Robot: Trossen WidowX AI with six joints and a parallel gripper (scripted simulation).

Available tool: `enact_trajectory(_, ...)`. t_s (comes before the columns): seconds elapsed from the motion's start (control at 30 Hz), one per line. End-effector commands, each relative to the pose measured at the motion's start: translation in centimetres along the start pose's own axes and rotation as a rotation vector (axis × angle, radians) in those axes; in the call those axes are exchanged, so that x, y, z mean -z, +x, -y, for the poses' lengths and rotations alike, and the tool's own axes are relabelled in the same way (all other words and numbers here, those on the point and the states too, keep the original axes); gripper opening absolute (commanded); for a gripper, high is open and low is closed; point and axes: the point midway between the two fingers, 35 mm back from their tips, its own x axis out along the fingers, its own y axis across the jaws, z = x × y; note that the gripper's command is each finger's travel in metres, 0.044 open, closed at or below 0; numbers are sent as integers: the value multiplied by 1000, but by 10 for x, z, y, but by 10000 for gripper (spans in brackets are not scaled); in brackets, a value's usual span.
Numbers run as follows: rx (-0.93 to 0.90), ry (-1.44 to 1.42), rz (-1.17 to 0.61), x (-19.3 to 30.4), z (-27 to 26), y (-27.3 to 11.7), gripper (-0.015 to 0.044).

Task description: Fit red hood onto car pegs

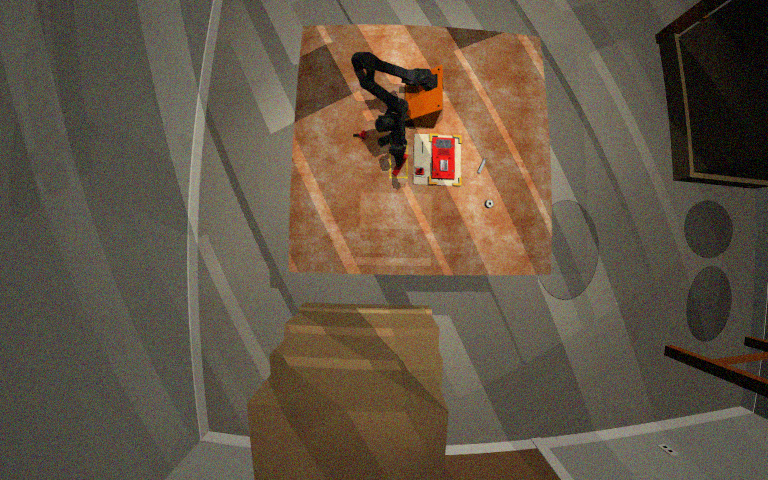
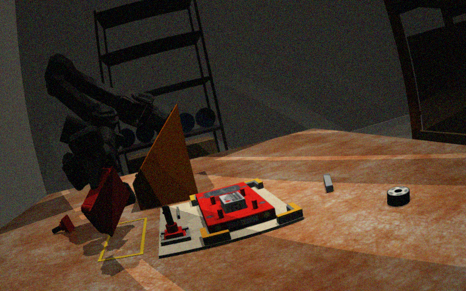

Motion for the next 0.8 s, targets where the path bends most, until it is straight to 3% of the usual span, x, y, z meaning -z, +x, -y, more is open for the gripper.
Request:
enact_trajectory(0.0,-3,121,0,0,-1,0,0)
enact_trajectory(0.77,-2,765,-1,-1,6,2,0)
